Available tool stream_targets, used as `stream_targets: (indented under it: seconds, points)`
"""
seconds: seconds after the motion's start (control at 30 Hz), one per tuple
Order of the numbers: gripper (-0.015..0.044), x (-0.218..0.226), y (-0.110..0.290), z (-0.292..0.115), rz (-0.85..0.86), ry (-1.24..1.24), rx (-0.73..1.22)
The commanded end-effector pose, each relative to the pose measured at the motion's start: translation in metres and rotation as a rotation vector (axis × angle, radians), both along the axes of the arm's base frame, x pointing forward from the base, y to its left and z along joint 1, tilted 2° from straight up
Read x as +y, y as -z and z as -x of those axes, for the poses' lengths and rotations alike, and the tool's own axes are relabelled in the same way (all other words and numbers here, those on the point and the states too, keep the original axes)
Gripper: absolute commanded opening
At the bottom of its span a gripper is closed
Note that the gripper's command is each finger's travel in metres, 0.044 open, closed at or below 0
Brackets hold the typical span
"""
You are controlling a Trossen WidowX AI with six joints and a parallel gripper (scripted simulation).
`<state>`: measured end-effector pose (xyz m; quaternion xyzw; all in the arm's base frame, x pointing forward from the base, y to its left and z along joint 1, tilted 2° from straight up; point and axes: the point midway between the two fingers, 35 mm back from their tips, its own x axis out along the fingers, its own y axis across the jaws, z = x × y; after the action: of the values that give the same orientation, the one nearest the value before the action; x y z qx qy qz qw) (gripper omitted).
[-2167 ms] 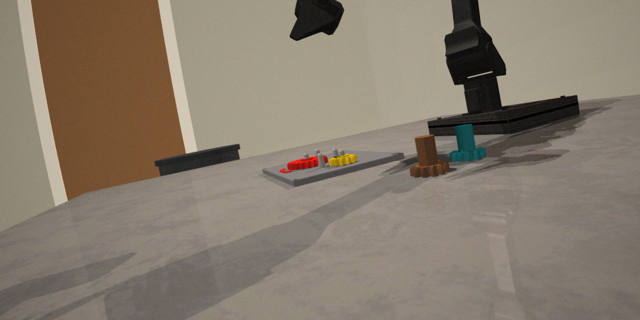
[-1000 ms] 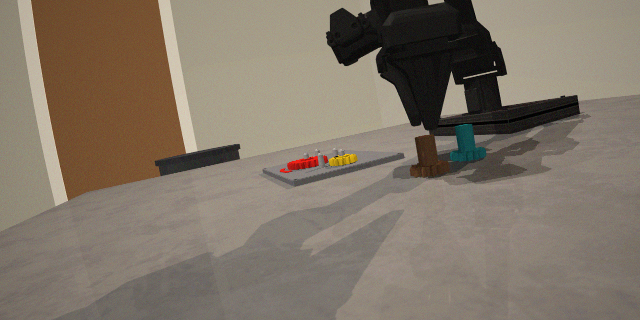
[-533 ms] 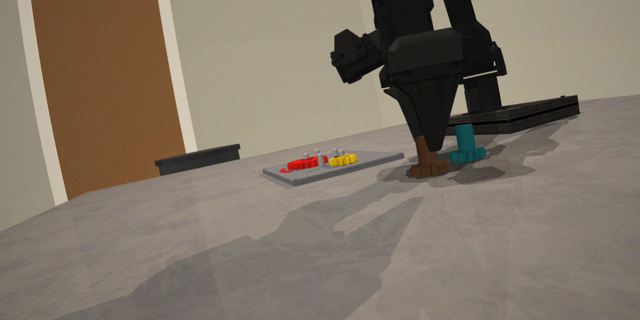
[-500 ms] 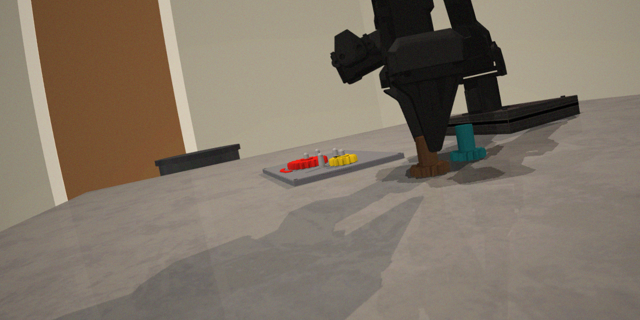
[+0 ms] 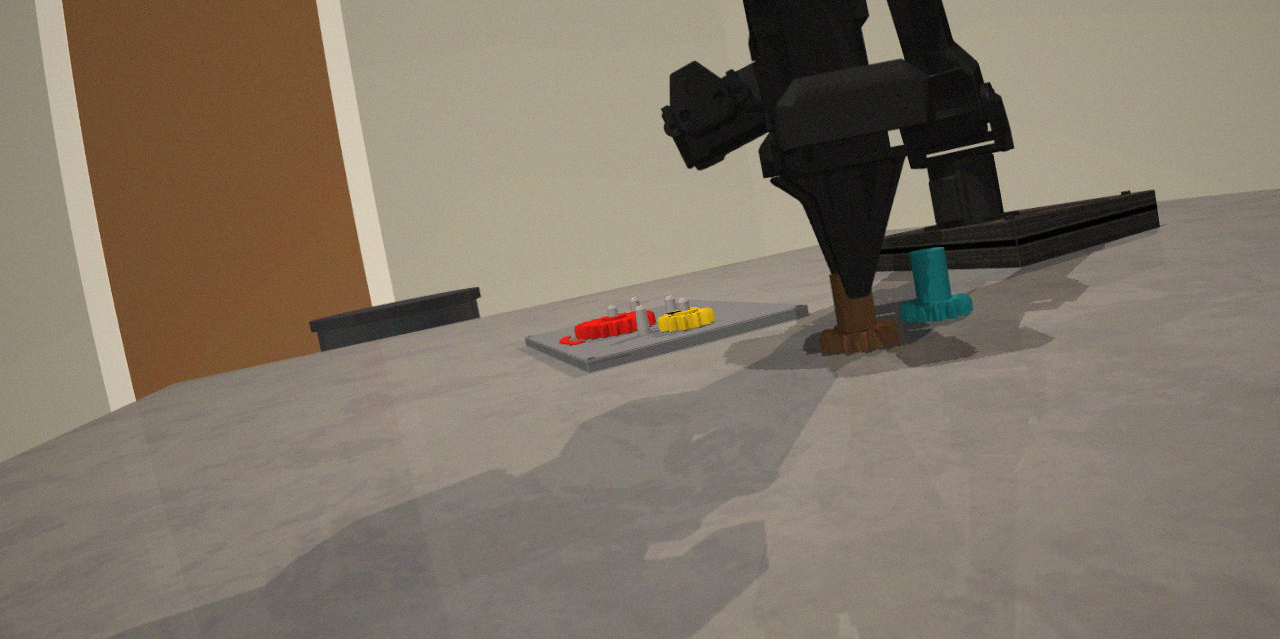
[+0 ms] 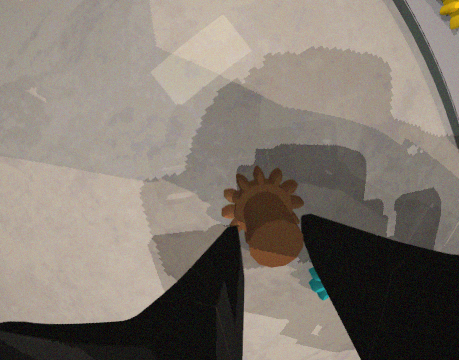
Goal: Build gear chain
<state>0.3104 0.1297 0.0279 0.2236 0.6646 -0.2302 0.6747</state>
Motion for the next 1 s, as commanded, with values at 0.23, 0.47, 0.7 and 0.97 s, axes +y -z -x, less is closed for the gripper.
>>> stream_targets:
  seconds: [0.23,0.47,0.7,0.97]
  points:
    - [0.0012,0.0,0.0,0.0,0.002,0.006,-0.001]
    - [0.0,0.0,-0.005,-0.002,0.002,0.006,-0.001]
    - [0.0,0.002,-0.02,-0.005,0.002,0.005,-0.002]
    - [0.0,0.003,-0.038,-0.008,0.001,0.0,-0.004]
